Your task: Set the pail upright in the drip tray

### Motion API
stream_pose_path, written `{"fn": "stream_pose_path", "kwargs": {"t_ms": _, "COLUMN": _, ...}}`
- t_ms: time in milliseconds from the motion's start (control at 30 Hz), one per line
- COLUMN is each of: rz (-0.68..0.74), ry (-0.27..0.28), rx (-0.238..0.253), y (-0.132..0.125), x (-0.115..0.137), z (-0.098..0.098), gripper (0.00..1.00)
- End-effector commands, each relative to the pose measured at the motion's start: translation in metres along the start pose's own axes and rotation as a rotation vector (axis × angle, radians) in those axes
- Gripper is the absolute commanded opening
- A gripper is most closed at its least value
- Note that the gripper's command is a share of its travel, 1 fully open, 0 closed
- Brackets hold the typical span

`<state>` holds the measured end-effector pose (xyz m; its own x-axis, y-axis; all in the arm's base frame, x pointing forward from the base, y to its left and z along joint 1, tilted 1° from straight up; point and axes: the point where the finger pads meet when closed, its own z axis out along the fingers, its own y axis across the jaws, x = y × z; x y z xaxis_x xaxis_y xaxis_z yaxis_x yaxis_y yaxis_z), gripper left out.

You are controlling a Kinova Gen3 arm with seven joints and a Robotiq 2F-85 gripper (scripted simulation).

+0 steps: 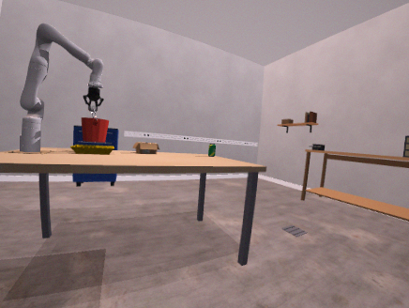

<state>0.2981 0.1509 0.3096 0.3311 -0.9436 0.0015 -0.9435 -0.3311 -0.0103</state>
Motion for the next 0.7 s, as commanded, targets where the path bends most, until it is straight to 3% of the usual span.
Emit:
{"fn": "stream_pose_path", "kwargs": {"t_ms": 0, "rz": 0.004, "ry": 0.004, "rx": 0.004, "y": -0.002, "x": 0.001, "z": 0.003, "gripper": 0.10}}
{"fn": "stream_pose_path", "kwargs": {"t_ms": 667, "rz": 0.003, "ry": 0.003, "rx": 0.004, "y": -0.002, "x": 0.001, "z": 0.022, "gripper": 0.10}}
